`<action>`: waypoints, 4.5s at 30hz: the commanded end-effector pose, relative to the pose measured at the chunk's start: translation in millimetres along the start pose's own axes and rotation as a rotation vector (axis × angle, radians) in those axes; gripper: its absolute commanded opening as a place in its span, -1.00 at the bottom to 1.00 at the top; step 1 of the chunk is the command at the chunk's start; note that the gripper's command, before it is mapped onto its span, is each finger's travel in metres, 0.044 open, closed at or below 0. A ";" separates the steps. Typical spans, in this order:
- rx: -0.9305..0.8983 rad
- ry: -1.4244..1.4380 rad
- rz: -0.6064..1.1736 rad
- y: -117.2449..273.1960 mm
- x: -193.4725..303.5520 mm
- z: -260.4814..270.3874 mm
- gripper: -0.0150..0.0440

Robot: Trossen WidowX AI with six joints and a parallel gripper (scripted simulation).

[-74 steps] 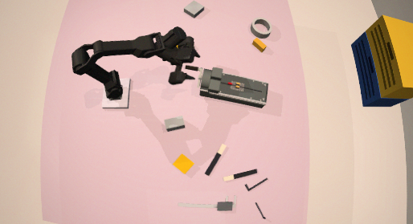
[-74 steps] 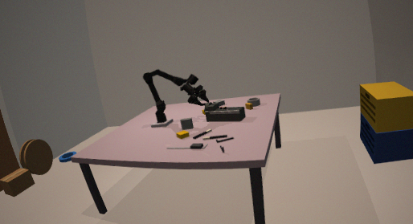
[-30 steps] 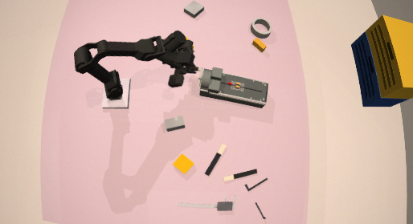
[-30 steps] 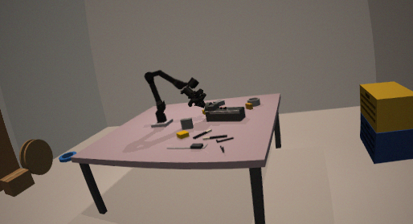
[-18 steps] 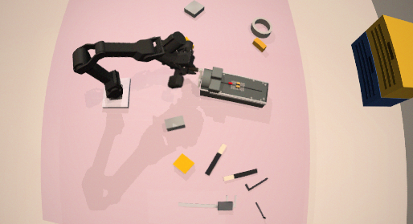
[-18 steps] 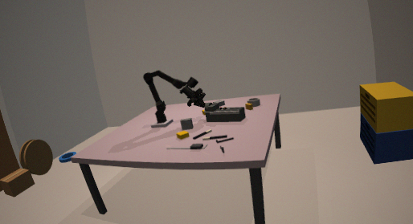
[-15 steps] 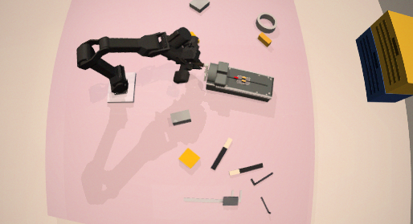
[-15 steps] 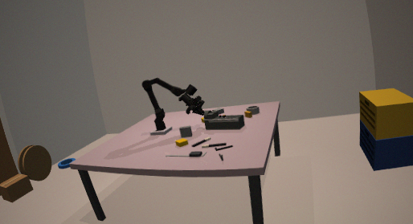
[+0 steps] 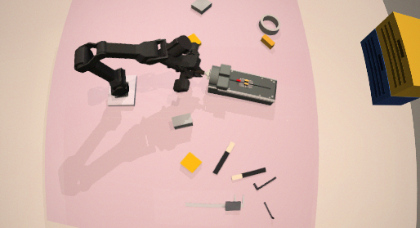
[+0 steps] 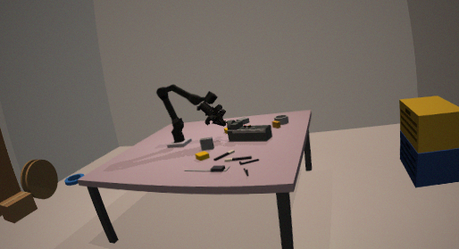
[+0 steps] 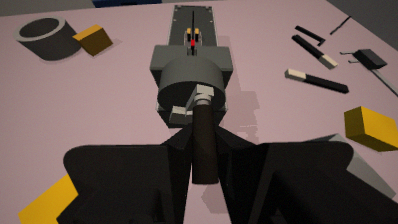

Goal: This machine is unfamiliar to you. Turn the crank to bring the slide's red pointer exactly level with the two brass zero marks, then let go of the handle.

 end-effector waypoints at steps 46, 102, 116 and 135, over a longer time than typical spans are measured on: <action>0.006 -0.001 -0.004 -27.9 28.4 -19.9 -0.49; 0.004 -0.003 -0.004 -42.9 41.0 20.9 -0.49; 0.004 -0.004 -0.004 -41.6 39.5 24.8 -0.49; 0.004 -0.004 -0.004 -39.6 37.1 28.8 -0.49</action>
Point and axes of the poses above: the point midway between the two fingers, 35 mm back from their tips, its own y axis back along the fingers, its own z axis across the jaws, x = y × z, the point moved 4 cm from there along y, back along the fingers, and after that the axes turned 3 degrees about y, right-handed, at the moved point
